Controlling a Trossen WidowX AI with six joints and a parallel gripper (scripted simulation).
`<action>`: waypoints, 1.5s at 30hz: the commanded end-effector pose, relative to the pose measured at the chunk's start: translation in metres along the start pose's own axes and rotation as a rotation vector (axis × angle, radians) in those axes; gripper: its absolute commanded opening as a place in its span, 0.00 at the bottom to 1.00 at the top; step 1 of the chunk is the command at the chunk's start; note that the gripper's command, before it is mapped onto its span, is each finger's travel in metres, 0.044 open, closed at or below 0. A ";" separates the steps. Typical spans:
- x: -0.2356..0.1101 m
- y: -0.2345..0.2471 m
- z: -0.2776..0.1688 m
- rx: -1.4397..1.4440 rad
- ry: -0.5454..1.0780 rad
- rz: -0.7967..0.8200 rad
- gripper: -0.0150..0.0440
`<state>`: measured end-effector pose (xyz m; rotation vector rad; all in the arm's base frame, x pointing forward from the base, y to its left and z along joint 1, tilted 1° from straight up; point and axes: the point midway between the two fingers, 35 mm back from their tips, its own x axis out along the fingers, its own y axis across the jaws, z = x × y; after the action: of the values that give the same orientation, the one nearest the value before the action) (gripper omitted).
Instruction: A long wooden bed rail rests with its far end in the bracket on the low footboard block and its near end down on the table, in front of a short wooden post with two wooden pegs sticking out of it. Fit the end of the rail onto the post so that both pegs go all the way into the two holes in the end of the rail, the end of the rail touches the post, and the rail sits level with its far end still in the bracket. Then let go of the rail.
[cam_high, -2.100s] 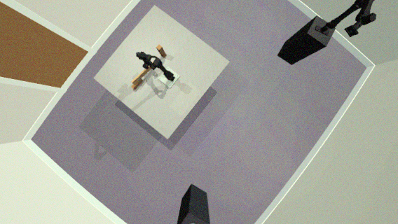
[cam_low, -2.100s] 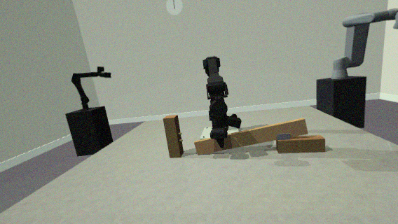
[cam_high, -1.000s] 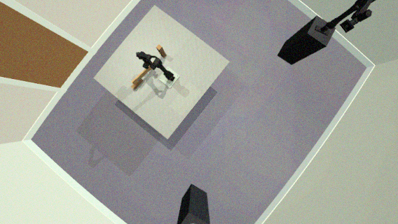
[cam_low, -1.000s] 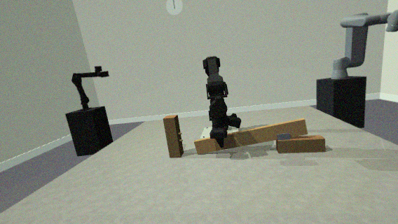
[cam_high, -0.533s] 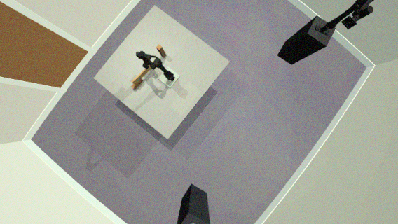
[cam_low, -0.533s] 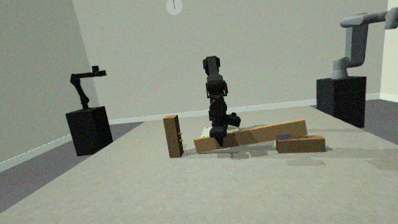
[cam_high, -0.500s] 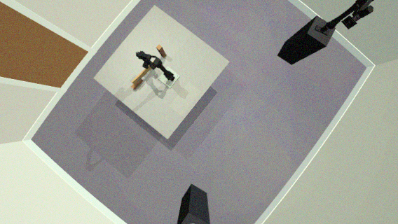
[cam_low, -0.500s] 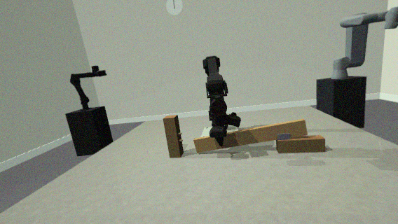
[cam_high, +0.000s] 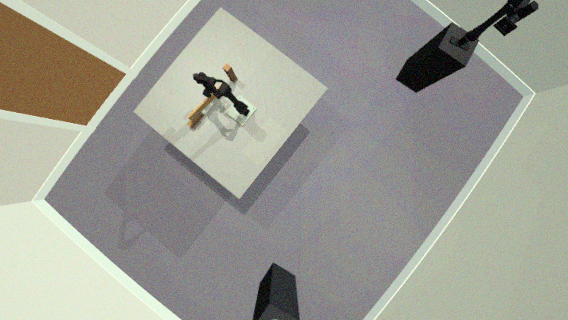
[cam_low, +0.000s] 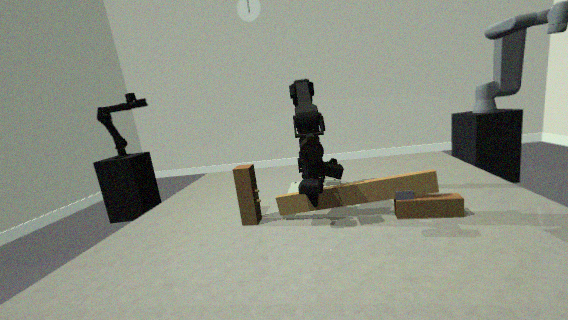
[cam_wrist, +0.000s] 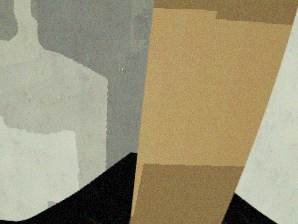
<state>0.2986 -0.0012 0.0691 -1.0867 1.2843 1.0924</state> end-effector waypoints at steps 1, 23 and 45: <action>-0.009 -0.005 0.002 -0.005 -0.013 -0.022 0.25; -0.020 -0.006 0.002 -0.005 -0.013 -0.023 0.25; -0.031 -0.006 0.002 -0.005 -0.013 -0.023 0.25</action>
<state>0.2996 -0.0017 0.0901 -1.0867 1.2874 1.0971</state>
